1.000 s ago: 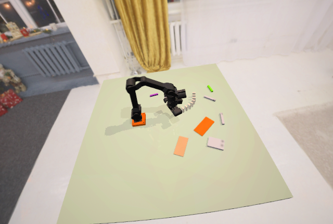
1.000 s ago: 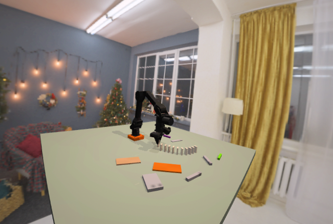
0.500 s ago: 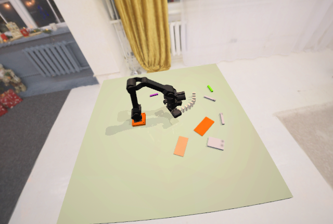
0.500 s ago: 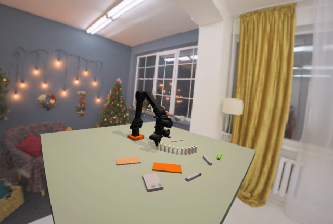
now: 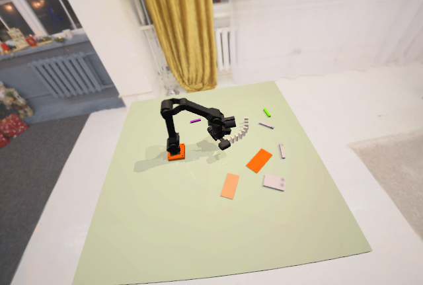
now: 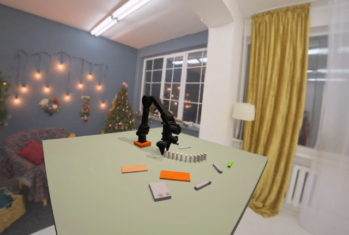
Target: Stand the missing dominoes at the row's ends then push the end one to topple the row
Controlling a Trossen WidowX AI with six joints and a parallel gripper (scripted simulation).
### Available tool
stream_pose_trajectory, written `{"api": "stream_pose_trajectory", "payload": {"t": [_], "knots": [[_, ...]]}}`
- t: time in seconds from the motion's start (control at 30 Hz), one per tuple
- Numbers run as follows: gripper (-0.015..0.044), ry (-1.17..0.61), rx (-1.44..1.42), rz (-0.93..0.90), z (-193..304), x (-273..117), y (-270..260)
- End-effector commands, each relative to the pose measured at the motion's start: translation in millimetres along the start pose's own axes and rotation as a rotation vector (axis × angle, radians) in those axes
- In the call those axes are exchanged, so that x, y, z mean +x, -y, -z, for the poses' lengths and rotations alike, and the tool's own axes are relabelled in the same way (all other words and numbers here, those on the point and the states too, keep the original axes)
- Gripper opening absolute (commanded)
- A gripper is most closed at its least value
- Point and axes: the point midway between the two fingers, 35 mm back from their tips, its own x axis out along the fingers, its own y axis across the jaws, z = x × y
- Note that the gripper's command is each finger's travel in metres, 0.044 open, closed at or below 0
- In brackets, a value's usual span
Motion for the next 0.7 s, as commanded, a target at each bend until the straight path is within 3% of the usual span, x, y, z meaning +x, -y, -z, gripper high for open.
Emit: {"api": "stream_pose_trajectory", "payload": {"t": [0.0,0.27,0.43,0.5,0.67], "knots": [[0.044,0.0,-0.004,0.003,-2,-9,1],[0.044,0.001,0.0,0.0,-2,-122,0],[0.044,0.0,0.0,-0.001,0,-132,0],[0.0387,0.0,0.063,0.0,1,-129,0],[0.0256,0.0,0.536,0.001,11,-110,1]]}}
